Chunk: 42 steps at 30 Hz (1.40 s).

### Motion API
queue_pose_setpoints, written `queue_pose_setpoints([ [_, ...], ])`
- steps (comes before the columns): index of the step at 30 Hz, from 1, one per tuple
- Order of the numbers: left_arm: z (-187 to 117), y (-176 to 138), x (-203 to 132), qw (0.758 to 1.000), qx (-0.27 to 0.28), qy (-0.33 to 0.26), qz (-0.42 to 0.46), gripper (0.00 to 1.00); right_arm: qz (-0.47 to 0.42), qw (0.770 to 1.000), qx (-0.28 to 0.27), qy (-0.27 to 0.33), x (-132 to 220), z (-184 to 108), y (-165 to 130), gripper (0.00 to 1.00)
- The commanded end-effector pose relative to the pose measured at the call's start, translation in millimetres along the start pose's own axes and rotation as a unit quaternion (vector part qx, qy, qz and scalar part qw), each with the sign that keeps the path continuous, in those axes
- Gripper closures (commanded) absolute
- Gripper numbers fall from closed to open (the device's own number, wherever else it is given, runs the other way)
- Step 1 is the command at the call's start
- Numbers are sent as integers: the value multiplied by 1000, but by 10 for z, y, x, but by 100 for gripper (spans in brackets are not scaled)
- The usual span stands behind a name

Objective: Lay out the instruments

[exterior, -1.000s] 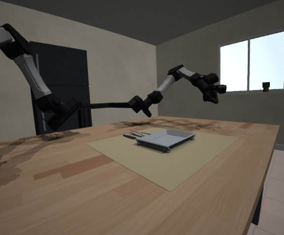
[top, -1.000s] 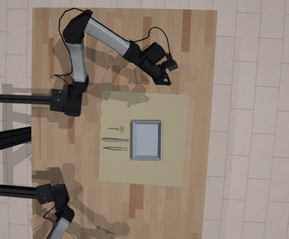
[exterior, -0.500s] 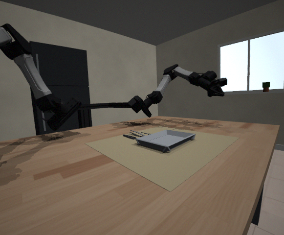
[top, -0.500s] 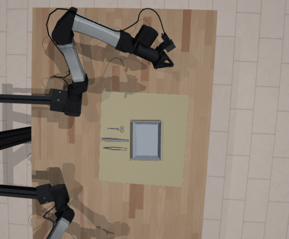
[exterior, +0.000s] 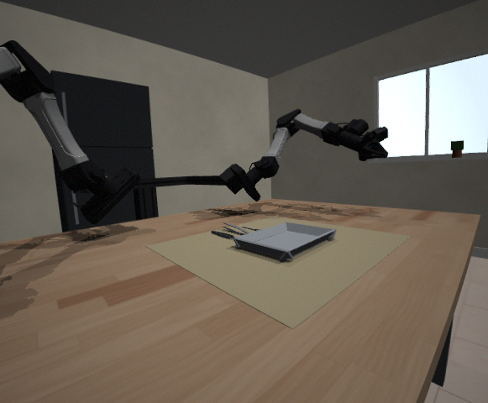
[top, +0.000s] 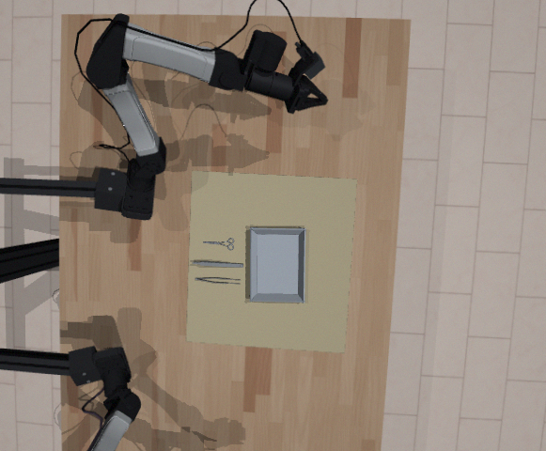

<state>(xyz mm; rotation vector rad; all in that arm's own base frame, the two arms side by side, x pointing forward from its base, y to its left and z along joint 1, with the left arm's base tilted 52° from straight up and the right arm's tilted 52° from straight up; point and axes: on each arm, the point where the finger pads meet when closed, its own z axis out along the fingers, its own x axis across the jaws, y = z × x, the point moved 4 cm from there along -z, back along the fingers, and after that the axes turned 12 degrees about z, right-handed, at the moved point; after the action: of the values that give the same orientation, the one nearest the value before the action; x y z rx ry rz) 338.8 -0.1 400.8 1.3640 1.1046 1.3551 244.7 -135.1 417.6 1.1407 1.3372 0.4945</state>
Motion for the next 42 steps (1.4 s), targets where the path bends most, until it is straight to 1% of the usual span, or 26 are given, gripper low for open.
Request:
queue_pose_setpoints([
  [1, -102, 278, 53, 999, -43, 4, -1, 90, -3, 1000, -8, -2, -4, -30, 48, 67],
  [2, -74, 248, 48, 999, -38, 3, -1, 90, -3, 1000, -8, -2, -4, -30, 48, 67],
  [3, -69, 230, 44, 999, -36, 3, -1, 90, 17, 1000, 9, 15, 81, 165, -75, 67],
  [6, -67, 229, 44, 999, -36, 3, 0, 90, 28, 1000, 1, 11, 79, 167, -34, 67],
  [7, -46, 183, 16, 1000, -30, -1, 0, 90, 38, 999, -19, 3, 67, 90, 82, 67],
  [9, -56, 224, 43, 999, -33, 3, 1, 90, 74, 997, -22, 12, 150, 234, 80, 67],
  [15, 7, 109, 37, 1000, -16, 7, 4, 90, 175, 982, -66, 37, 451, 375, 302, 67],
  [19, -4, 91, 29, 1000, -14, 6, 4, 90, 230, 967, -85, 64, 692, 441, 423, 67],
  [20, 15, 8, 10, 1000, 1, 3, 5, 90, 244, 963, -88, 70, 753, 457, 450, 67],
  [21, 21, 15, 13, 1000, -1, 4, 5, 90, 257, 959, -92, 78, 817, 468, 479, 67],
  [23, 21, 15, 13, 1000, -1, 4, 5, 90, 257, 959, -92, 78, 817, 468, 479, 67],
  [24, -28, 83, 10, 1000, -13, 2, 5, 90, 271, 953, -109, 82, 834, 385, 561, 67],
  [25, -69, 114, 28, 1000, -20, 7, 5, 90, 284, 949, -98, 94, 948, 490, 534, 67],
  [31, -28, -2, -2, 1000, -2, 3, 5, 90, 361, 915, -115, 140, 1323, 481, 711, 67],
  [34, -15, -27, -13, 1000, 1, 2, 5, 90, 371, 908, -120, 154, 1418, 445, 764, 67],
  [35, -24, 49, 0, 1000, -8, 2, 5, 90, 368, 909, -120, 157, 1440, 439, 764, 67],
  [36, -27, 79, 5, 1000, -14, 3, 5, 90, 362, 910, -129, 155, 1383, 387, 807, 67],
  [37, -30, 110, 8, 1000, -17, 4, 5, 90, 350, 915, -123, 158, 1402, 450, 816, 67],
  [40, -28, 105, 7, 1000, -17, 3, 5, 90, 342, 917, -124, 164, 1428, 430, 828, 67],
  [41, -28, 105, 7, 1000, -17, 3, 5, 90, 338, 918, -130, 164, 1401, 365, 829, 67],
  [42, -26, 105, 6, 1000, -17, 4, 5, 90, 340, 916, -140, 163, 1360, 324, 896, 67],
])
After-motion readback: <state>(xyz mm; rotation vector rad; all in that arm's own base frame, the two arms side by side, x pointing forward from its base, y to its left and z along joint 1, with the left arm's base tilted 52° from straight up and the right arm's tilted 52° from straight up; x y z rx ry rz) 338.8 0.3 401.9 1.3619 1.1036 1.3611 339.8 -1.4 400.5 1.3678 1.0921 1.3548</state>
